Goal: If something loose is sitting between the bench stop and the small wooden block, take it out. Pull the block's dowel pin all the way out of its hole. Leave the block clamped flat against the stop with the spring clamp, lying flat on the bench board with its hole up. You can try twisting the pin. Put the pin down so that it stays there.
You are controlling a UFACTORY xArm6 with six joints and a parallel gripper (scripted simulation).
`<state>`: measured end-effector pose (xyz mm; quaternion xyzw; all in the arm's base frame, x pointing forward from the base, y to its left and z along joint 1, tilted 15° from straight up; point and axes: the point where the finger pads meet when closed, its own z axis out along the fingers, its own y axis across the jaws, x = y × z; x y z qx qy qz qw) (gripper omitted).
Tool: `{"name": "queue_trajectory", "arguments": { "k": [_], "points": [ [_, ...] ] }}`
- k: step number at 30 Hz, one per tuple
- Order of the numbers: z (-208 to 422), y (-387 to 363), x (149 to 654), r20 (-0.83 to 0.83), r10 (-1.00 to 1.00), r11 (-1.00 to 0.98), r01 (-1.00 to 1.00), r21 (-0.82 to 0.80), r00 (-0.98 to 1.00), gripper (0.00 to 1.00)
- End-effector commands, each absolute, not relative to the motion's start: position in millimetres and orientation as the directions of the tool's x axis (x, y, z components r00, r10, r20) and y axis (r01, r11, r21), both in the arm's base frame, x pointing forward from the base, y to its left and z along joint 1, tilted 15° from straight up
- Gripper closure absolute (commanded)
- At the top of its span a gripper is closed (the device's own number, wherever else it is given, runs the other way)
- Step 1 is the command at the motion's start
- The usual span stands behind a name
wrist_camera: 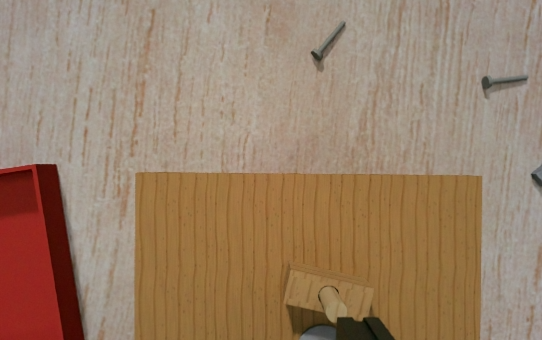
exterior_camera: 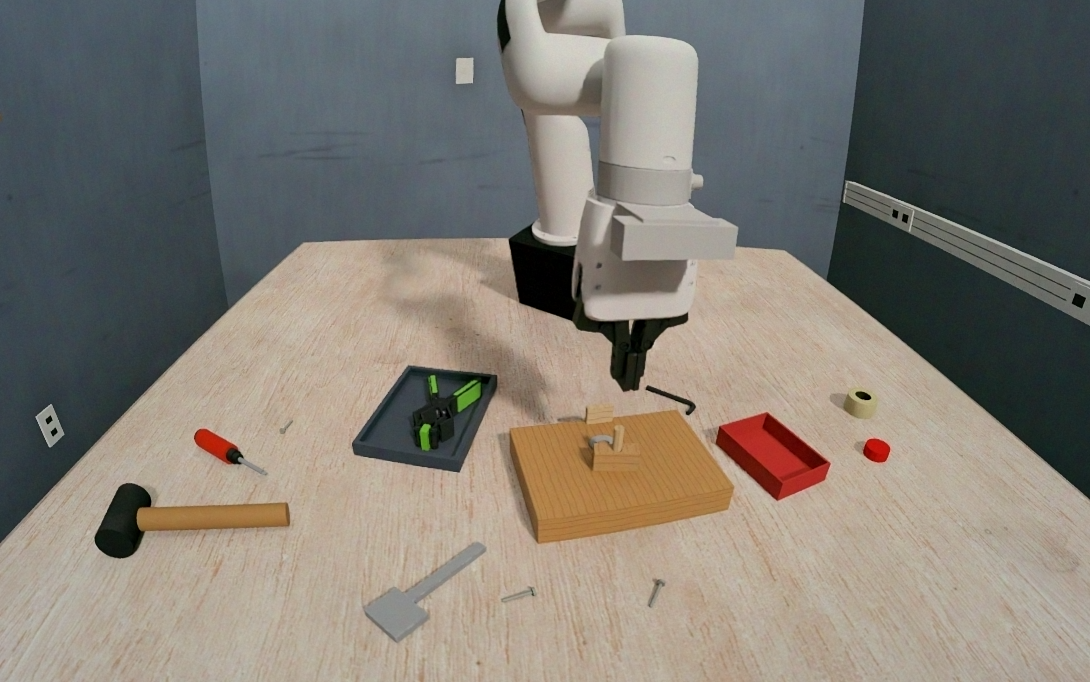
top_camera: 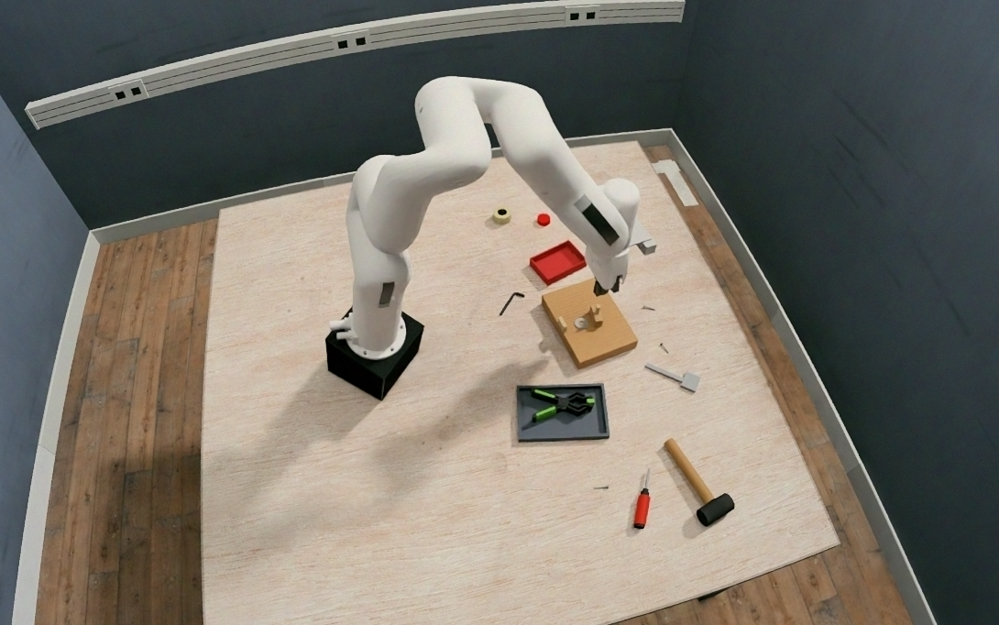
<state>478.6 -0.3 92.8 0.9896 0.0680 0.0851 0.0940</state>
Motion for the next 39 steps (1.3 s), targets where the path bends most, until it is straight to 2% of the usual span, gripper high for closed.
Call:
{"name": "queue_trajectory", "arguments": {
  "k": [1,11,16,39],
  "points": [
    [95,-1,479,0.16,0.151,-0.973,0.118,0.197,0.976,1.0],
    [95,-10,473,0.16,0.151,-0.973,0.118,0.197,0.976,1.0],
    [96,-40,448,0.16,0.151,-0.973,0.118,0.198,0.976,1.0],
    [96,-41,447,0.16,0.151,-0.973,0.118,0.198,0.976,1.0]
  ]
}}
